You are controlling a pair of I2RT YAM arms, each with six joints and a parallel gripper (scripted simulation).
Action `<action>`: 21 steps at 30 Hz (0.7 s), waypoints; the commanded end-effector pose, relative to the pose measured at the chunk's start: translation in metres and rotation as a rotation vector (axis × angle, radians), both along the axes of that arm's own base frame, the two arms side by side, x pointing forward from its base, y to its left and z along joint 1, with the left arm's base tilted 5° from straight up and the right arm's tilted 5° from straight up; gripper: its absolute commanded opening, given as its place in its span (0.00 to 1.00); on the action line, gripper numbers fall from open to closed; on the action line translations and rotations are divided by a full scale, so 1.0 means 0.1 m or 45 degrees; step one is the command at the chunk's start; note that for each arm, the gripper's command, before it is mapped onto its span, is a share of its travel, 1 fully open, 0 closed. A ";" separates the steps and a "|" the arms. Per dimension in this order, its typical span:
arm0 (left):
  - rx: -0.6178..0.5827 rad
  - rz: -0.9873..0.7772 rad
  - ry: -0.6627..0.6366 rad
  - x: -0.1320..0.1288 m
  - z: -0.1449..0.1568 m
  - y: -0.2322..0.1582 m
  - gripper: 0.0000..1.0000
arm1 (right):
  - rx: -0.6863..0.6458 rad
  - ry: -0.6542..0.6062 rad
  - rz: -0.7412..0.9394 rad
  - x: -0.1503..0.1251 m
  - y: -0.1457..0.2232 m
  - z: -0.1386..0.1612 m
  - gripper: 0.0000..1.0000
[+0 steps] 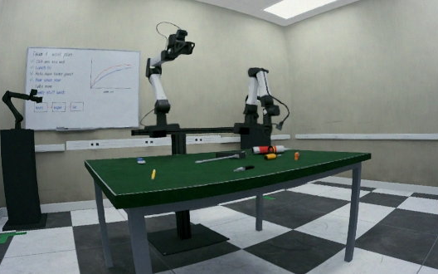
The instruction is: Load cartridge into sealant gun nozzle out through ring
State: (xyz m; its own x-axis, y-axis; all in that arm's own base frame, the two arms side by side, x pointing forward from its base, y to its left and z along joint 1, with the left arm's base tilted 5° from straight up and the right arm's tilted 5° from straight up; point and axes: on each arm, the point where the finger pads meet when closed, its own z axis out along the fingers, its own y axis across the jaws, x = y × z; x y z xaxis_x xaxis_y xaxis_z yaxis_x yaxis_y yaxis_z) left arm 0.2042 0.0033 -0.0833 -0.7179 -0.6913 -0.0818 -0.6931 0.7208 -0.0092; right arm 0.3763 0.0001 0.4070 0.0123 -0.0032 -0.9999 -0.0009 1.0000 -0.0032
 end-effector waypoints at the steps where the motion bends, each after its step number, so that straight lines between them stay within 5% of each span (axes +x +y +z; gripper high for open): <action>1: 0.016 -0.184 0.000 0.07 0.02 0.01 0.74 | 0.007 0.040 0.003 0.06 0.02 -0.10 0.51; 21: 0.056 -0.817 0.068 -0.02 -0.01 0.02 0.74 | 0.007 0.072 0.002 0.05 0.02 -0.23 0.51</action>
